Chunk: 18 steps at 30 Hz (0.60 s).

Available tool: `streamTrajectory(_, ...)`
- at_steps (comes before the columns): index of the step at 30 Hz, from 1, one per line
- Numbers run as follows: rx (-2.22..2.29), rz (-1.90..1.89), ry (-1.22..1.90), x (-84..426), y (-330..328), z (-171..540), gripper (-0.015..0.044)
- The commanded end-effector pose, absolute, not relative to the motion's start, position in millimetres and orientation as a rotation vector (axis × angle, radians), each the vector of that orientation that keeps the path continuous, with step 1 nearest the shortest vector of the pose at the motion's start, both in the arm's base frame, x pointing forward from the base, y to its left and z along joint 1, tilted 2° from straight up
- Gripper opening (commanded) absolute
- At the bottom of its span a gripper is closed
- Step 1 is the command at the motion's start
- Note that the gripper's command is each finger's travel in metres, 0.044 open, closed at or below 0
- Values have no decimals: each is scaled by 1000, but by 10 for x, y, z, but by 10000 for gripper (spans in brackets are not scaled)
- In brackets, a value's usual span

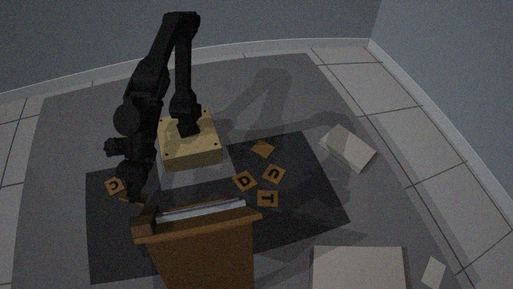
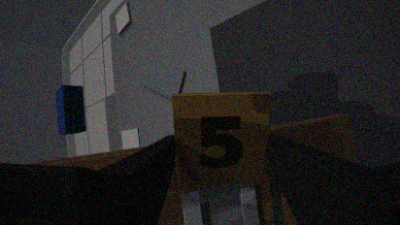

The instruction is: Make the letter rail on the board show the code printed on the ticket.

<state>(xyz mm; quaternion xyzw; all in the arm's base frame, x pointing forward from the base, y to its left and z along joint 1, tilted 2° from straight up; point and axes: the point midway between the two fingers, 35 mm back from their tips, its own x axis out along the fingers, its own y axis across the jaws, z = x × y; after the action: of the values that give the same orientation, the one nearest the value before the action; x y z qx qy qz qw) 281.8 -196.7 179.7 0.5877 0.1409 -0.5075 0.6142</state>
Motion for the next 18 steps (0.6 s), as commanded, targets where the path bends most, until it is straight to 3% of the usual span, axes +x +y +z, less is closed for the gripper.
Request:
streamTrajectory(1, 1290, -1125, 344, 2865, -1904, 1867, 0)
streamTrajectory(18, 1024, -912, 445, 3182, -1337, 1923, 0)
